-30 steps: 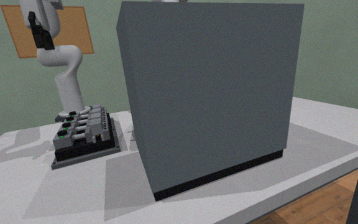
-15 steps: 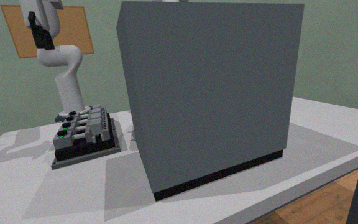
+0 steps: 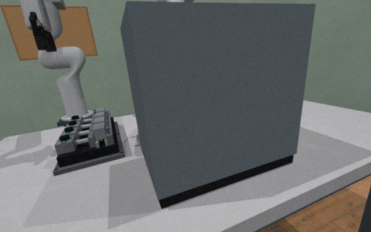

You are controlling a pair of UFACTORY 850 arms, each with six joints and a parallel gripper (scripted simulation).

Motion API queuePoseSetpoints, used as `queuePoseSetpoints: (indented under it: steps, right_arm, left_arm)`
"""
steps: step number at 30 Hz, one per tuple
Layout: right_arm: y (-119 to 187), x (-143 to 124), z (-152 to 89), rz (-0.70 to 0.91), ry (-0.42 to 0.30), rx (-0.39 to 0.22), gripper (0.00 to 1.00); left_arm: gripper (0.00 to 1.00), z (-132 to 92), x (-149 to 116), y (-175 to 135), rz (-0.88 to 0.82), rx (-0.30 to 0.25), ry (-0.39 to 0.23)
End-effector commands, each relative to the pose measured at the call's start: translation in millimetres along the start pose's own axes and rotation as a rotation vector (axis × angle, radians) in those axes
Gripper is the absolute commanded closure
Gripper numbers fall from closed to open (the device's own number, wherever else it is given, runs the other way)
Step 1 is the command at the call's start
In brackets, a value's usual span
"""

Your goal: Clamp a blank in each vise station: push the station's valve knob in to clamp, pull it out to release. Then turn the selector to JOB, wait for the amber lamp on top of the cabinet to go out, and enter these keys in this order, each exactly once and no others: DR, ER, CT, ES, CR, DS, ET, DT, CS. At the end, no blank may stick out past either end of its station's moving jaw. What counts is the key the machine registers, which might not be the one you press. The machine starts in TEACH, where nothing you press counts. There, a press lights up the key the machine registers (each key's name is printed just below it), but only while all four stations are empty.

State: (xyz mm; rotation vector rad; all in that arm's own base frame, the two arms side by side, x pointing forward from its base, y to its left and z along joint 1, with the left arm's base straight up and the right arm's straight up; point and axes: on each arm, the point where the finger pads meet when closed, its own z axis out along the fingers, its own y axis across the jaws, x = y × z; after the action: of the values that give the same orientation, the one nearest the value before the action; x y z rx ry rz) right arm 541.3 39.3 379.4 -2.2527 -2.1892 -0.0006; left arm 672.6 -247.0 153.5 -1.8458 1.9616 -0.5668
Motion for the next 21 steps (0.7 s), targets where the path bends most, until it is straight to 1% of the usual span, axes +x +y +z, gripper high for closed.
queuePoseSetpoints:
  steps: [1,14,21]
  right_arm:
    - [0.6,0.0,-1.1,0.000,0.000,-0.002,0.00]
    - [0.6,0.0,-1.1,0.000,0.000,-0.002,0.00]
    - [0.6,0.0,-1.1,0.000,0.000,-0.002,0.00]
  left_arm:
    - [1.00,-0.9,0.2,13.8,-0.001,0.015,0.005]
    - [1.00,-0.7,0.2,13.8,-0.001,0.015,0.005]
    - [1.00,2.9,0.2,13.8,-0.001,0.015,0.005]
